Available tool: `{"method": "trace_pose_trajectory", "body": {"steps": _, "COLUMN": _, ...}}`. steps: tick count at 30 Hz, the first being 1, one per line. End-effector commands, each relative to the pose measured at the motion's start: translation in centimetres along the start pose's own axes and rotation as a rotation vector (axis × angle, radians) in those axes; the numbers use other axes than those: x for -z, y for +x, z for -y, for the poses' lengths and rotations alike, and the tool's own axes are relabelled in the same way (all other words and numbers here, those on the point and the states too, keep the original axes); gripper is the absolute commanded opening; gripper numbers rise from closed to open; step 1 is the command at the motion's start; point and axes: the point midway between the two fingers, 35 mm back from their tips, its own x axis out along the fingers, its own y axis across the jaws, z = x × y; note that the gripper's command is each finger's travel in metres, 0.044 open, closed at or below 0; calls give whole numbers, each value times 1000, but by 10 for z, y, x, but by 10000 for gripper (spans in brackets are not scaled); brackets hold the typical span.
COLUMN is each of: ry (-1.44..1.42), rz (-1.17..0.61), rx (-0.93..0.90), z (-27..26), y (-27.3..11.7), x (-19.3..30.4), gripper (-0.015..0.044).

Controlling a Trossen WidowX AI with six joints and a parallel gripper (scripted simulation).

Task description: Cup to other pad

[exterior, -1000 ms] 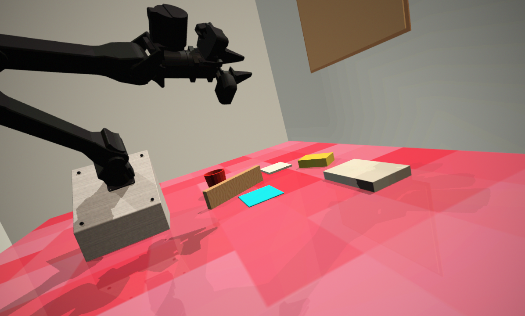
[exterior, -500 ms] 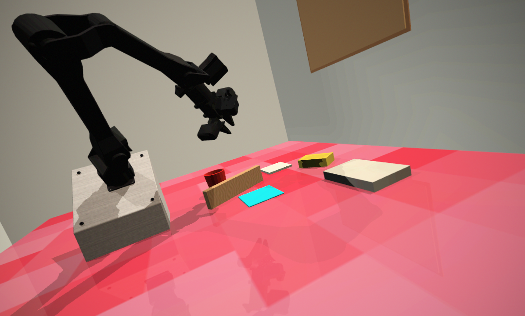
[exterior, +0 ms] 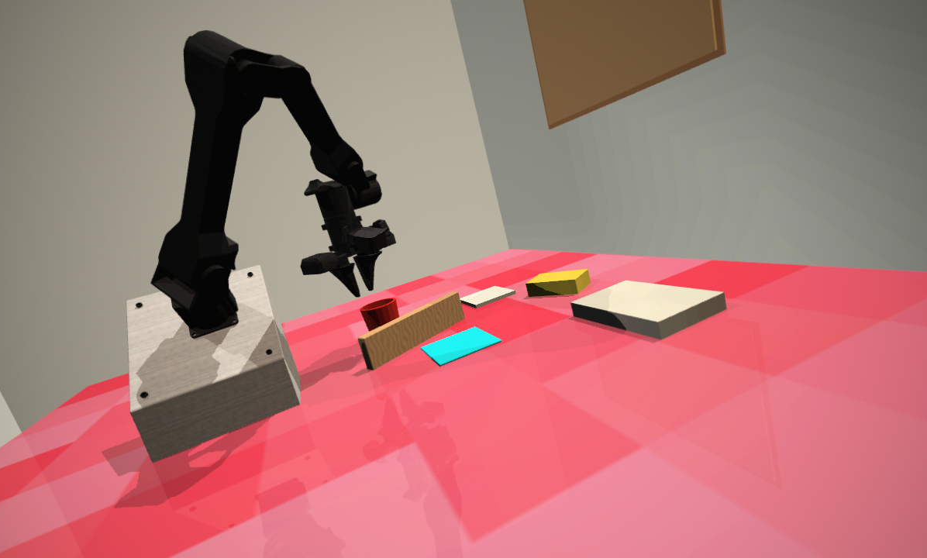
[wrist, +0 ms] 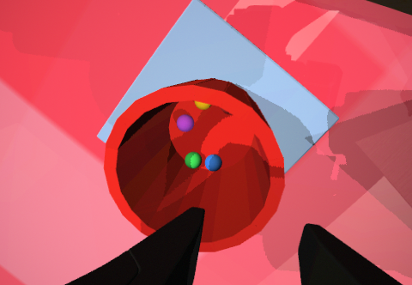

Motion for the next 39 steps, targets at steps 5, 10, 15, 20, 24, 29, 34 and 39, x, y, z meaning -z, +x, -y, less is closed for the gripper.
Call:
{"method": "trace_pose_trajectory", "body": {"steps": 5, "ry": 20, "rz": 50, "rx": 49, "z": 7, "y": 6, "x": 4, "gripper": 148}}
{"method": "trace_pose_trajectory", "body": {"steps": 10, "ry": 20, "rz": 50, "rx": 49, "z": 7, "y": 9, "x": 4, "gripper": 148}}
{"method": "trace_pose_trajectory", "body": {"steps": 15, "ry": 19, "rz": 50, "rx": 49, "z": 7, "y": 16, "x": 4, "gripper": 148}}
{"method": "trace_pose_trajectory", "body": {"steps": 20, "ry": 19, "rz": 49, "rx": 48, "z": 7, "y": 25, "x": 3, "gripper": 148}}
{"method": "trace_pose_trajectory", "body": {"steps": 24, "ry": 19, "rz": 50, "rx": 48, "z": 7, "y": 32, "x": 3, "gripper": 148}}
{"method": "trace_pose_trajectory", "body": {"steps": 29, "ry": 19, "rz": 50, "rx": 48, "z": 7, "y": 40, "x": 3, "gripper": 148}}
{"method": "trace_pose_trajectory", "body": {"steps": 34, "ry": 19, "rz": 50, "rx": 49, "z": 8, "y": 48, "x": 2, "gripper": 148}}
{"method": "trace_pose_trajectory", "body": {"steps": 39, "ry": 19, "rz": 51, "rx": 49, "z": 9, "y": 56, "x": 2, "gripper": 148}}
